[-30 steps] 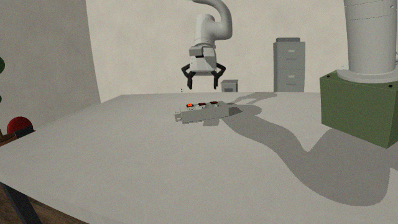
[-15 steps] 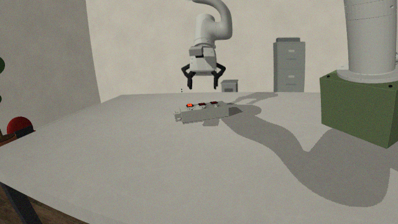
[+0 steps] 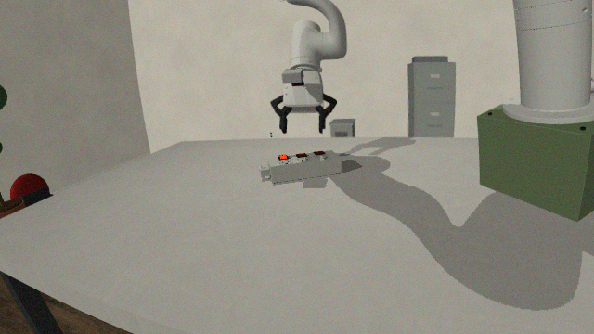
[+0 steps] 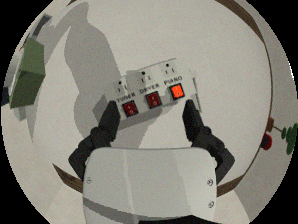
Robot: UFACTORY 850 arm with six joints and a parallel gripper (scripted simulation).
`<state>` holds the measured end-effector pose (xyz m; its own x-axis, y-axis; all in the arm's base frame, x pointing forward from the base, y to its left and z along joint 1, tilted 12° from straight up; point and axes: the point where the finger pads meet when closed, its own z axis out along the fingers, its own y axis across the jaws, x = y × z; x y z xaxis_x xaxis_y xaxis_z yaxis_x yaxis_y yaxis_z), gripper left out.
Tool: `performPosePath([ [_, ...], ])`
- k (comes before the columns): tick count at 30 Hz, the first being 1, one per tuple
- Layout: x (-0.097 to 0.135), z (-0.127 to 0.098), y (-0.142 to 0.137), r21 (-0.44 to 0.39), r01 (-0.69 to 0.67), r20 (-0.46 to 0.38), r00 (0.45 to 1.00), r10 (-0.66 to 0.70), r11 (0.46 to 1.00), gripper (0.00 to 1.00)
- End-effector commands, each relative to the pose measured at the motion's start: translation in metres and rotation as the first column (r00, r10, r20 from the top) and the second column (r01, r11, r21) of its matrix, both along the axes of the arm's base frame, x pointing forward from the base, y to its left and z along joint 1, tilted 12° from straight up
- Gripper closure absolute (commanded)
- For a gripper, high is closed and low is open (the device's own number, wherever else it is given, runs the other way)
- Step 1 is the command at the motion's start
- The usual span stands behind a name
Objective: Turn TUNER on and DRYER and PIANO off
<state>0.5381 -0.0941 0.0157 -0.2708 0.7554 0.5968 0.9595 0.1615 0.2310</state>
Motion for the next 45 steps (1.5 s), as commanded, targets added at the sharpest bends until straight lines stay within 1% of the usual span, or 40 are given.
performPosePath([
  [1,0.001,0.001,0.000,0.000,0.000,0.002,1.000,0.000,1.000,0.00],
  [33,0.001,0.001,0.000,-0.002,0.000,0.001,1.000,0.000,1.000,0.00],
  [35,-0.001,0.003,0.000,-0.034,0.007,-0.014,1.000,-0.007,0.999,0.00],
  [36,-0.002,0.006,0.000,-0.071,0.015,-0.029,0.999,-0.017,0.997,0.00],
  [38,-0.004,0.017,0.000,-0.183,0.044,-0.056,0.997,-0.055,0.982,0.00],
  [39,-0.004,0.017,0.000,-0.183,0.044,-0.056,0.997,-0.055,0.982,0.00],
  [40,-0.004,0.025,0.000,-0.250,0.066,-0.060,0.995,-0.083,0.966,0.00],
  [41,-0.004,0.025,0.000,-0.250,0.066,-0.060,0.995,-0.083,0.966,0.00],
  [42,-0.004,0.033,-0.001,-0.316,0.092,-0.052,0.992,-0.114,0.944,0.00],
  [45,-0.004,0.033,-0.001,-0.316,0.092,-0.052,0.992,-0.114,0.944,0.00],
])
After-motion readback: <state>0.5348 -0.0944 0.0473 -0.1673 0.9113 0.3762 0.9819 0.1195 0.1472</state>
